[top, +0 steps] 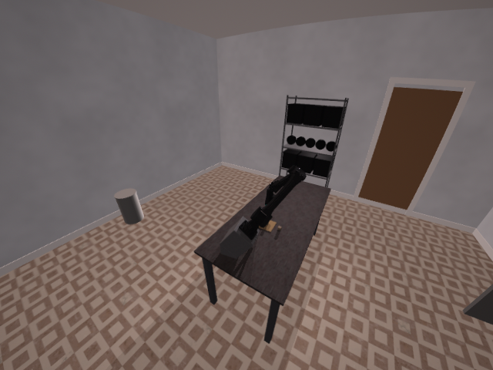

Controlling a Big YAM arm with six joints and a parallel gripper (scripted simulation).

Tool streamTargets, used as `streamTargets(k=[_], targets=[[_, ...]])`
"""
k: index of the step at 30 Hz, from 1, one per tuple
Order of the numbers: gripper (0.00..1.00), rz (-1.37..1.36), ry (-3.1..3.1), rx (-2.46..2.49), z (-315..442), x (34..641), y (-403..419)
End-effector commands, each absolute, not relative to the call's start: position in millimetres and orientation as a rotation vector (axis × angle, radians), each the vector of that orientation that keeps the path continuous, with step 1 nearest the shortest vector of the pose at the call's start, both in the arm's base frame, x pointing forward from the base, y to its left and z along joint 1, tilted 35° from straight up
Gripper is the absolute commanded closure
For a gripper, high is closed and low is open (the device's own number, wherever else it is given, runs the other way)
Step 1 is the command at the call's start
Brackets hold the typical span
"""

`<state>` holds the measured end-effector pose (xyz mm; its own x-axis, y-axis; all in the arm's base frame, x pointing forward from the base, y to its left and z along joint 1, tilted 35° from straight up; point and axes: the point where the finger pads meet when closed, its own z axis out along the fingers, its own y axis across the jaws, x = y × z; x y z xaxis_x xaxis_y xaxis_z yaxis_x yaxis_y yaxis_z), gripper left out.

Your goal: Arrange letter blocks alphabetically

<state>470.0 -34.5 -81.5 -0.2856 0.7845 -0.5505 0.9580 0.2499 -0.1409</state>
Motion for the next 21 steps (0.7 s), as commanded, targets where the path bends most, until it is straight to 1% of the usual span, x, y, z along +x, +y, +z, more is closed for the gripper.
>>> streamTargets(k=[1,6,9,13,14,21], targets=[[0.80,-0.529,2.035,1.669,-50,476,-44],[0.80,-0.476,1.861,1.826,-35,400,-80],[0.80,-0.461,1.810,1.868,-33,376,-88],[0.80,-0.466,1.840,1.844,-40,377,-78],[0.80,-0.446,1.828,1.843,-36,386,-77],[0.80,-0.468,1.821,1.862,-37,381,-86]])
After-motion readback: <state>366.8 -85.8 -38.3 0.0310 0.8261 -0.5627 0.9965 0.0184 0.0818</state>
